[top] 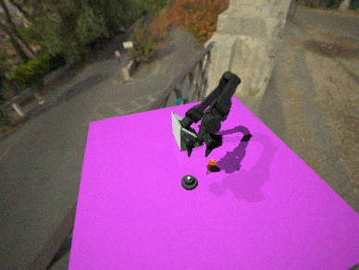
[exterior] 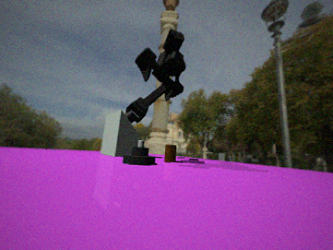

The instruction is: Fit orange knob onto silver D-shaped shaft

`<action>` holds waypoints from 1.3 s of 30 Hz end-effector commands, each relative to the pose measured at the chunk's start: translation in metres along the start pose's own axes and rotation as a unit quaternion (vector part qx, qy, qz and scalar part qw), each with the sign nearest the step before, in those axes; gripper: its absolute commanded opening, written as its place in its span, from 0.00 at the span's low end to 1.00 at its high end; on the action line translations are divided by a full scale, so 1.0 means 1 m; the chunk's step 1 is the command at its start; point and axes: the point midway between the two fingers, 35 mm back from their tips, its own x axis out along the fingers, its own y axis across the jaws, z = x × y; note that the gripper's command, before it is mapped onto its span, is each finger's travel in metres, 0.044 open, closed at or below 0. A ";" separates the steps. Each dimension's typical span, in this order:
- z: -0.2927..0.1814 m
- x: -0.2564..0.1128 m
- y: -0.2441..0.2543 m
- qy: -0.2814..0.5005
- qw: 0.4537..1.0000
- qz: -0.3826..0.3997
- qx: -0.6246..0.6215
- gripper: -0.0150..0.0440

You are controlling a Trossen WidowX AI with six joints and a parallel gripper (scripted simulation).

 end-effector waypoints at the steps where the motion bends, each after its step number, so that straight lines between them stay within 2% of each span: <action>1: -0.014 0.017 0.060 0.038 0.986 0.092 -0.137 1.00; 5: -0.035 0.026 0.119 0.064 0.942 0.190 -0.269 1.00; 8: -0.046 0.028 0.137 0.070 0.921 0.225 -0.311 1.00; 14: -0.047 0.030 0.138 0.070 0.921 0.225 -0.311 1.00; 17: -0.056 0.056 0.148 0.070 0.921 0.226 -0.311 1.00; 24: -0.062 0.071 0.154 0.069 0.921 0.226 -0.311 1.00; 39: -0.066 0.089 0.160 0.070 0.921 0.225 -0.311 1.00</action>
